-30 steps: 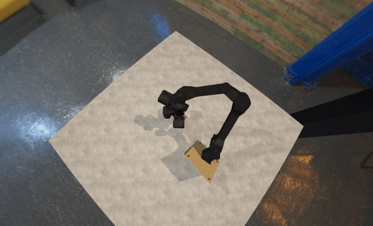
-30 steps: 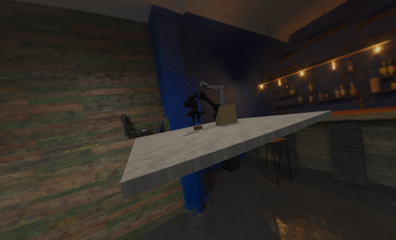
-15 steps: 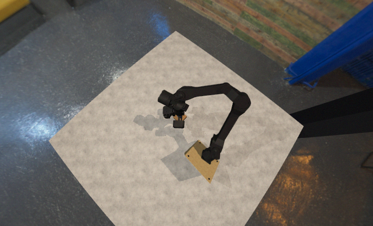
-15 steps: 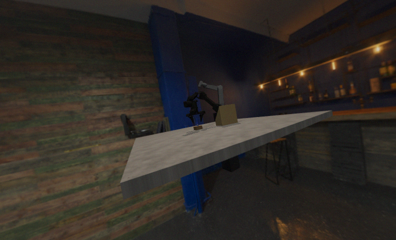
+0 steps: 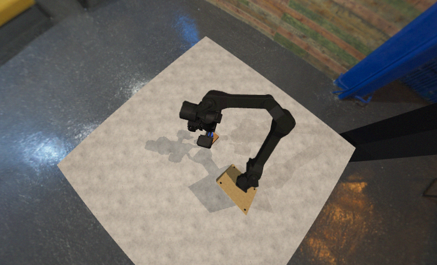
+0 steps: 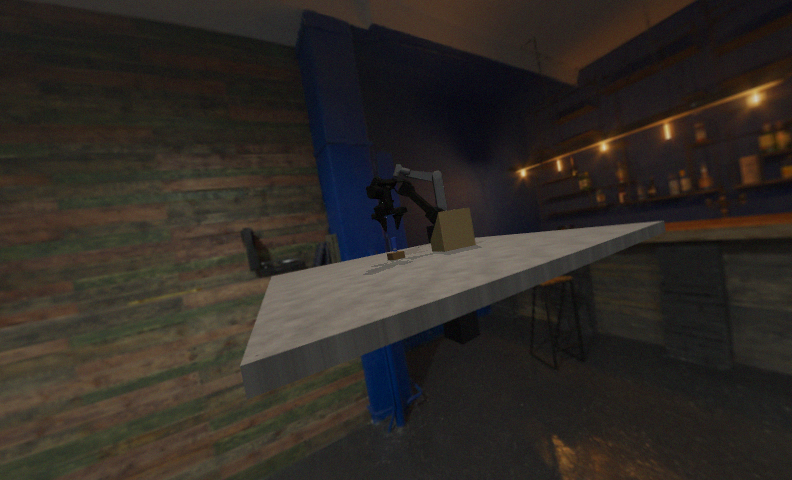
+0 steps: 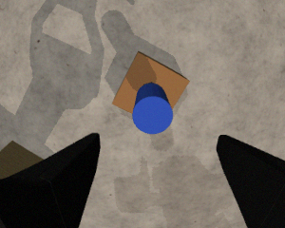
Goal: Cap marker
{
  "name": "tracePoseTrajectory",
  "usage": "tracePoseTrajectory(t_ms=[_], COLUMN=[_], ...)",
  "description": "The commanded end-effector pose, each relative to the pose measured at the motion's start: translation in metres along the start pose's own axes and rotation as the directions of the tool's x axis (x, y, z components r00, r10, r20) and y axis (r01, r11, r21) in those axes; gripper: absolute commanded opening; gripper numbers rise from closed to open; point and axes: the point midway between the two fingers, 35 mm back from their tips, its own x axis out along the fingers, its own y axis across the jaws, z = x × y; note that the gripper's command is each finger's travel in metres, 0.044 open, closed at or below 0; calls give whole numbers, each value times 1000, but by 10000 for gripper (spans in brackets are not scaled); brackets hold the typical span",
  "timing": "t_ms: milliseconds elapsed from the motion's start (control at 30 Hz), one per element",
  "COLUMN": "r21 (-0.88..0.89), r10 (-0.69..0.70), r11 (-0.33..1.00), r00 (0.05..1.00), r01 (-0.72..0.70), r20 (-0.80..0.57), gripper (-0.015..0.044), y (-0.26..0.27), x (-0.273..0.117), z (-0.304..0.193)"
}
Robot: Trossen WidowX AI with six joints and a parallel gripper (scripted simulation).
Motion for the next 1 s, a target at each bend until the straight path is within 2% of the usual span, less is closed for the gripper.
tracePoseTrajectory(t_ms=[0, 100, 333, 967], r21=[311, 444, 444, 444], r10=[1, 0, 0, 0], r11=[951, 896, 896, 896], r00=[1000, 1000, 1000, 1000], r01=[-1, 0, 0, 1], r20=[-1, -1, -1, -1], gripper=[256, 177, 0, 0], y=[1, 2, 2, 2], x=[4, 6, 6, 19], z=[0, 1, 1, 1])
